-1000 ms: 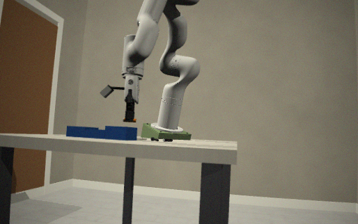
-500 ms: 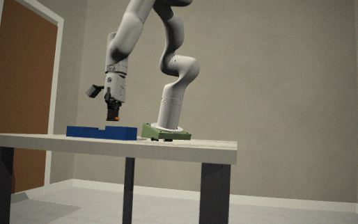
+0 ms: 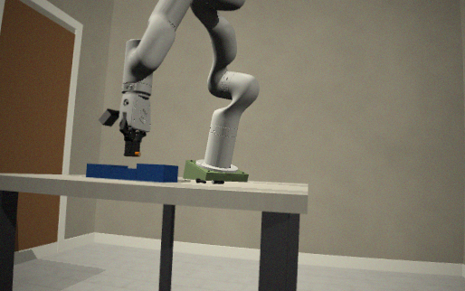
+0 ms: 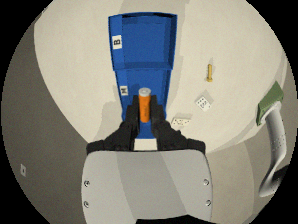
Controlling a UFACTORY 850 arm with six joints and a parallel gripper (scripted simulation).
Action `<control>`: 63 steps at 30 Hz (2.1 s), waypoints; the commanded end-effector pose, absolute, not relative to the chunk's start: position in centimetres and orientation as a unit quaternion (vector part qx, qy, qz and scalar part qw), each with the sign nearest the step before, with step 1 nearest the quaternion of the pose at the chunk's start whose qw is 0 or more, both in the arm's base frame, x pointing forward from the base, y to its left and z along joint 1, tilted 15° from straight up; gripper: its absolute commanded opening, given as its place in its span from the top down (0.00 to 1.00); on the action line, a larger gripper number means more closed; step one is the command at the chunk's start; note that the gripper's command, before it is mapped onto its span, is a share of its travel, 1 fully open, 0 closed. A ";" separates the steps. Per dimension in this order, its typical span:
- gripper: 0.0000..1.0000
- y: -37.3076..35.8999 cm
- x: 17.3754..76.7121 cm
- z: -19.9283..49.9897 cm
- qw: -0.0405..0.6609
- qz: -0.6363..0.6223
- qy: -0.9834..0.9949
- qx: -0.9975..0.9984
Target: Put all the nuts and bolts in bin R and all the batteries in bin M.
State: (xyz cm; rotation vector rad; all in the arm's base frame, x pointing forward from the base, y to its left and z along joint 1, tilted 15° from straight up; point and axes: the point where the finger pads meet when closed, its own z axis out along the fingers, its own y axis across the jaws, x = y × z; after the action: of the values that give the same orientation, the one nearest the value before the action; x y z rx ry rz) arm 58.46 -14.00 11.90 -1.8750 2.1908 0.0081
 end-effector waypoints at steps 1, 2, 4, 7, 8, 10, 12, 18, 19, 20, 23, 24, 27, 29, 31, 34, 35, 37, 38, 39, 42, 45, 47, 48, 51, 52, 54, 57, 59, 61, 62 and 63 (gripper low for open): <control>1.00 -13.9 58.5 12.0 0.128 0.003 0.754 -0.644; 1.00 -13.8 58.4 12.0 0.128 0.003 0.754 -0.644; 1.00 -13.7 58.4 12.0 0.128 0.003 0.754 -0.644; 1.00 -13.6 58.3 11.8 0.128 0.003 0.754 -0.644; 1.00 -13.6 58.4 11.6 0.128 0.003 0.754 -0.644; 1.00 -13.5 58.4 11.2 0.128 0.003 0.754 -0.644; 1.00 -13.4 58.5 10.9 0.128 0.003 0.754 -0.644; 1.00 -13.3 58.7 10.1 0.128 0.003 0.754 -0.644; 1.00 -13.3 58.7 9.9 0.128 0.003 0.754 -0.644; 1.00 -13.2 58.7 9.7 0.128 0.003 0.754 -0.644; 1.00 -13.1 58.9 9.1 0.128 0.003 0.754 -0.644; 1.00 -13.1 58.9 8.9 0.128 0.003 0.754 -0.644; 1.00 -13.0 59.0 8.3 0.128 0.003 0.754 -0.644; 1.00 -12.9 59.1 8.0 0.128 0.003 0.754 -0.644; 1.00 -12.9 59.1 8.0 0.128 0.003 0.754 -0.644; 1.00 -12.8 59.2 7.4 0.128 0.003 0.754 -0.644; 1.00 -12.8 59.2 7.2 0.128 0.003 0.754 -0.644; 1.00 -12.7 59.2 7.0 0.128 0.003 0.754 -0.644; 1.00 -12.7 59.2 7.0 0.128 0.003 0.754 -0.644; 1.00 -12.7 59.2 7.0 0.128 0.003 0.754 -0.644; 1.00 -12.6 59.2 7.0 0.128 0.003 0.754 -0.644; 1.00 -12.6 59.2 7.1 0.128 0.003 0.754 -0.644; 1.00 -12.6 59.1 7.1 0.128 0.003 0.754 -0.644; 1.00 -12.6 59.1 7.1 0.128 0.003 0.754 -0.644; 1.00 -12.6 59.1 7.1 0.128 0.003 0.754 -0.644; 1.00 -12.6 59.1 7.0 0.128 0.003 0.754 -0.644; 1.00 -12.6 59.1 7.0 0.128 0.003 0.754 -0.644; 0.72 -12.6 59.1 7.0 0.128 0.003 0.754 -0.644; 0.72 -12.6 59.1 7.0 0.128 0.003 0.754 -0.644; 0.72 -12.6 59.1 7.1 0.128 0.003 0.754 -0.644; 0.72 -12.6 59.1 7.1 0.128 0.003 0.754 -0.644; 0.72 -12.6 59.1 7.1 0.128 0.003 0.754 -0.644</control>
State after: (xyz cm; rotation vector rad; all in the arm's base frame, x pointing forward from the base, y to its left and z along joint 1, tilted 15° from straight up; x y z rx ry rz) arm 59.04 -12.53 6.96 -1.8758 2.1942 0.0102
